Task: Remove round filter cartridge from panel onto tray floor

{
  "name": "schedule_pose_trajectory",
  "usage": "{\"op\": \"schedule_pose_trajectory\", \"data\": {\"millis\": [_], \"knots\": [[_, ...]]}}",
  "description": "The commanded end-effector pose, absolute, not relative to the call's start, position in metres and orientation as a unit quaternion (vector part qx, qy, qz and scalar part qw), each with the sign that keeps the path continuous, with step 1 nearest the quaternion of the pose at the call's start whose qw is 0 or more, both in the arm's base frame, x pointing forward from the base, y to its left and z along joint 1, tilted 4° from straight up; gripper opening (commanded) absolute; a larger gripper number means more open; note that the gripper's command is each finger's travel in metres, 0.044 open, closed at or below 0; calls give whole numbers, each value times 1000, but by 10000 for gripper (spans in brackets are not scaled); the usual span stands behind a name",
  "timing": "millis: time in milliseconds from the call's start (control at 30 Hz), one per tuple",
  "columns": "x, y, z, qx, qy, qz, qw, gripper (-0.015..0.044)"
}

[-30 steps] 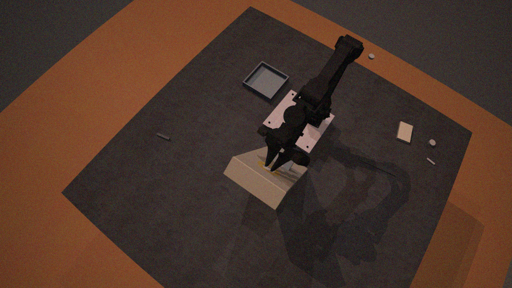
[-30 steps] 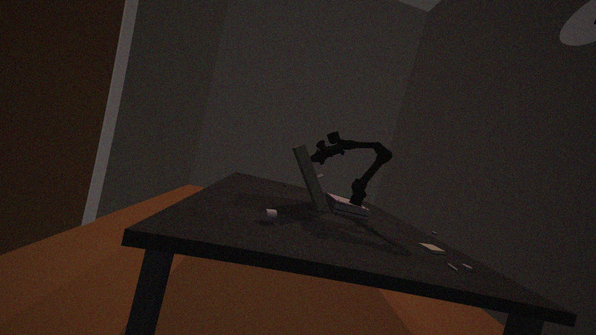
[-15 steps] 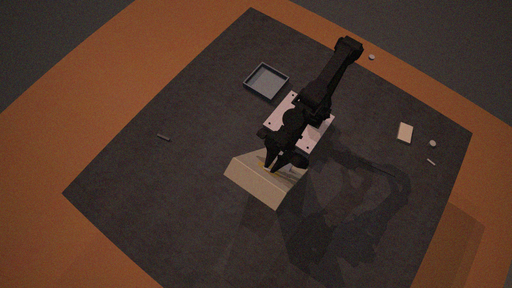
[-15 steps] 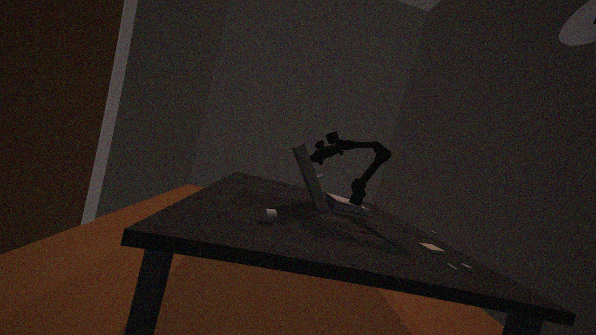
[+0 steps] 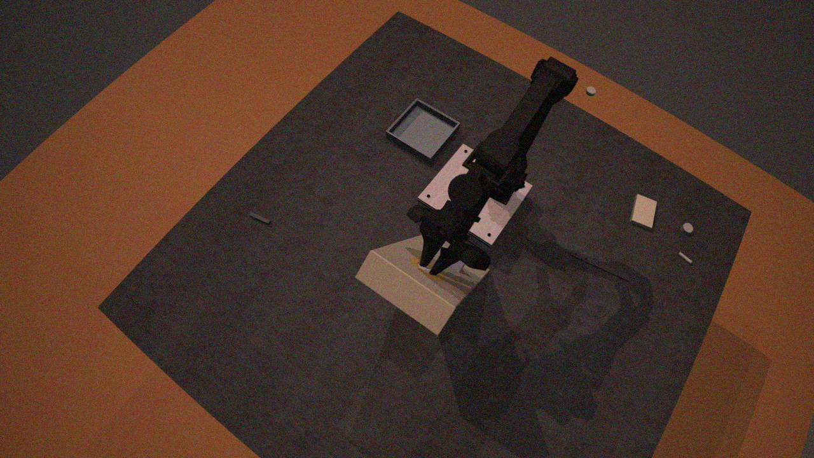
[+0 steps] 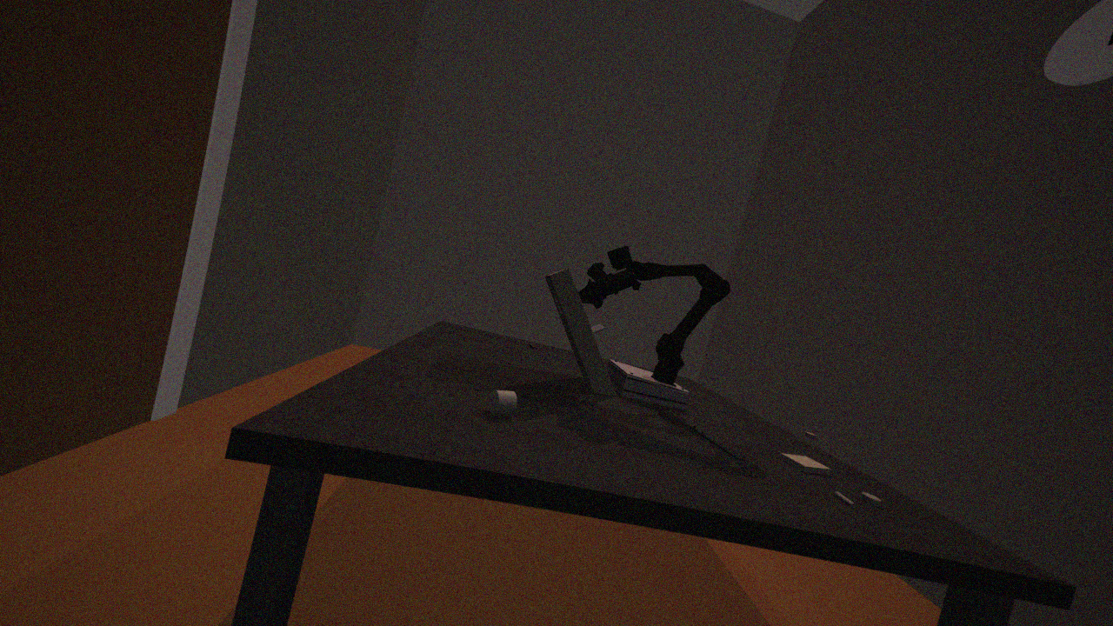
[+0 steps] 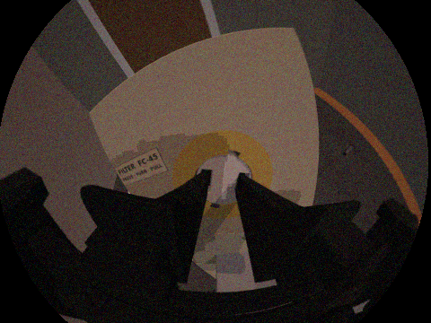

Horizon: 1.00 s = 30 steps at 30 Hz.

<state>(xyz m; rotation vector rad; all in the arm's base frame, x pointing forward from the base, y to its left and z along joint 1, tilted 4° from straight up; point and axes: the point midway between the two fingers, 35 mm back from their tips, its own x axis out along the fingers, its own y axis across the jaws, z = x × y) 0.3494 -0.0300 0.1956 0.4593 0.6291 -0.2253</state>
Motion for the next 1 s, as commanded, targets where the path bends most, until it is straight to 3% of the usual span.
{"op": "schedule_pose_trajectory", "data": {"millis": [0, 300, 367, 967], "knots": [[352, -31, 194, 224, 304, -111, 919, 112], [349, -30, 196, 223, 306, -110, 919, 52], [349, -30, 196, 223, 306, -110, 919, 0], [353, -31, 194, 448, 266, -184, 834, 0]]}}
